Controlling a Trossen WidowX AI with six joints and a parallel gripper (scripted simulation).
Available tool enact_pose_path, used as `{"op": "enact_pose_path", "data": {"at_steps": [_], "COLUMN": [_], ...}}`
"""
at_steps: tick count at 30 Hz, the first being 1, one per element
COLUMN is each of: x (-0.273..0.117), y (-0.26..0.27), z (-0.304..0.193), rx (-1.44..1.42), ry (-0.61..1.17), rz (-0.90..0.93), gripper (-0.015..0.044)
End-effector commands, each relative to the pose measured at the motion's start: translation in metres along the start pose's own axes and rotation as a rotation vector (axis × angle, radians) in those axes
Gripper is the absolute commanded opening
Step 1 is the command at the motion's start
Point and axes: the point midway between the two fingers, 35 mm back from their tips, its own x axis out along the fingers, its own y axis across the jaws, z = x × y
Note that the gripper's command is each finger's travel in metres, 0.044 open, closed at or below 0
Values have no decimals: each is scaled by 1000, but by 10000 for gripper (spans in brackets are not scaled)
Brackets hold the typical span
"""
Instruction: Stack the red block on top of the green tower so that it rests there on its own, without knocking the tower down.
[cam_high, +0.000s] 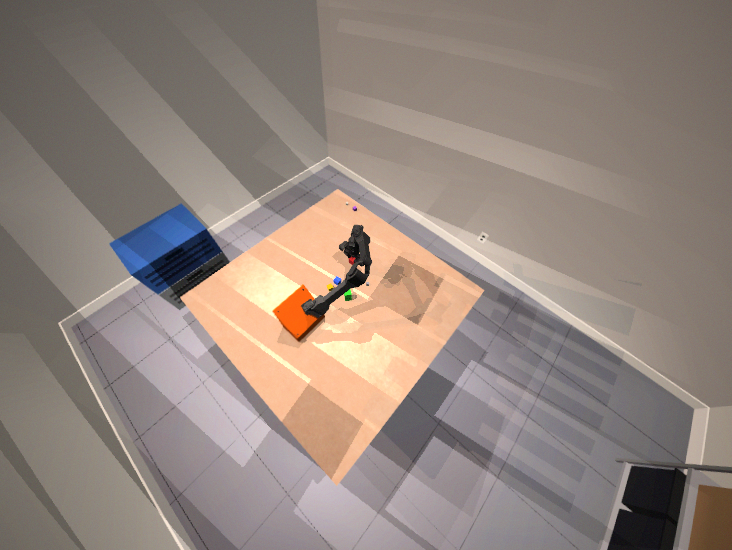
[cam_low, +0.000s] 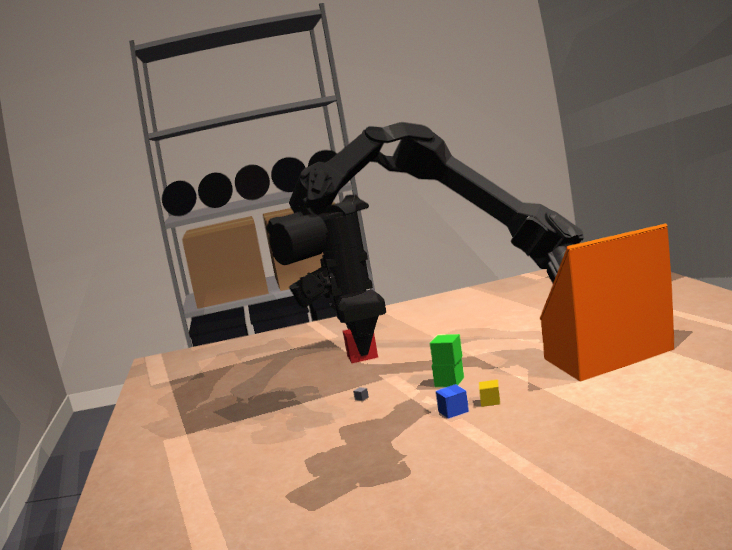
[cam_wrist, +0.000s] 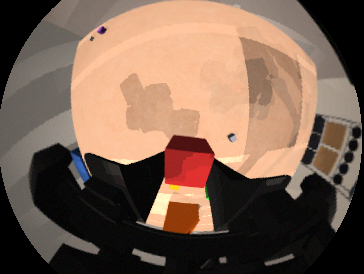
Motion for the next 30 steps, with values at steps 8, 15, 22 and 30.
{"op": "enact_pose_path", "data": {"at_steps": [8,15,22,30], "x": [-8,-11,-12,-11], "y": [-17,-36,-54,-72], "z": [-18,-40,-64,-92], "rx": [4,3,2,0], "ry": [4,5,6,7], "rz": [3,2,1,0], "gripper": [0,0,0,0]}}
